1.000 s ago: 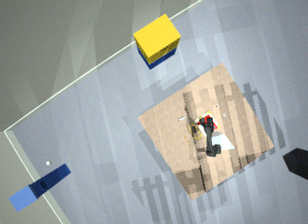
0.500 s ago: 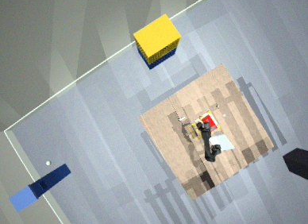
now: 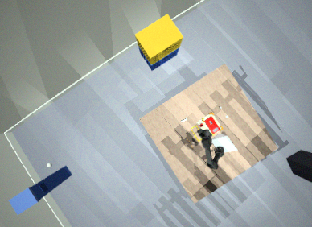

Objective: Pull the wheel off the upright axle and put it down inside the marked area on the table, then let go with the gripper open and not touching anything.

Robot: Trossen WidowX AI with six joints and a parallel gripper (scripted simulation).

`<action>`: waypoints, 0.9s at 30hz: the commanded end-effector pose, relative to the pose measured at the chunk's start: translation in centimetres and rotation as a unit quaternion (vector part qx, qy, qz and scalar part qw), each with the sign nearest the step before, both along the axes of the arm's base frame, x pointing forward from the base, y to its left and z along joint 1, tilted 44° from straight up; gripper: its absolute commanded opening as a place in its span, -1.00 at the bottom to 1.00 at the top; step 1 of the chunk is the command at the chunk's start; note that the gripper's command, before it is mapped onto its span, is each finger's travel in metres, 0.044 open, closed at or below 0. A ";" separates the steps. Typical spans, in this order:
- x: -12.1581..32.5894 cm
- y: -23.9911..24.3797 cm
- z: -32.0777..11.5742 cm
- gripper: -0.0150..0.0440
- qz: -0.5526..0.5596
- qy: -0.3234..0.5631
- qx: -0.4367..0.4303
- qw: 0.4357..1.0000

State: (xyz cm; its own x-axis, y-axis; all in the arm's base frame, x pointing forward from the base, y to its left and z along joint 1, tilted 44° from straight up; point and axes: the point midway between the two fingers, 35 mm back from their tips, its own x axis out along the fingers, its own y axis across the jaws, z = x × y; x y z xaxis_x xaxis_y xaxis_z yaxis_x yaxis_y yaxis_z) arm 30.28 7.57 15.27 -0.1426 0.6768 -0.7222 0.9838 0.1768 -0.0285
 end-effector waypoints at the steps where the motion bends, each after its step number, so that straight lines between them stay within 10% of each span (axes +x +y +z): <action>1: -0.3 0.5 -0.3 -0.49 -0.003 0.004 0.002 1.000; 27: -1.7 7.2 -7.2 -0.49 -0.003 0.004 0.004 1.000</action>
State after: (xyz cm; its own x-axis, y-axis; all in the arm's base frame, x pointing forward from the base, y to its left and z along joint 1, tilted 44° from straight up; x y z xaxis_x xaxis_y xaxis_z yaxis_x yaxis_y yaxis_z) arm 28.96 13.93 8.78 -0.1425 0.6779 -0.7212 0.9839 0.1767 -0.0283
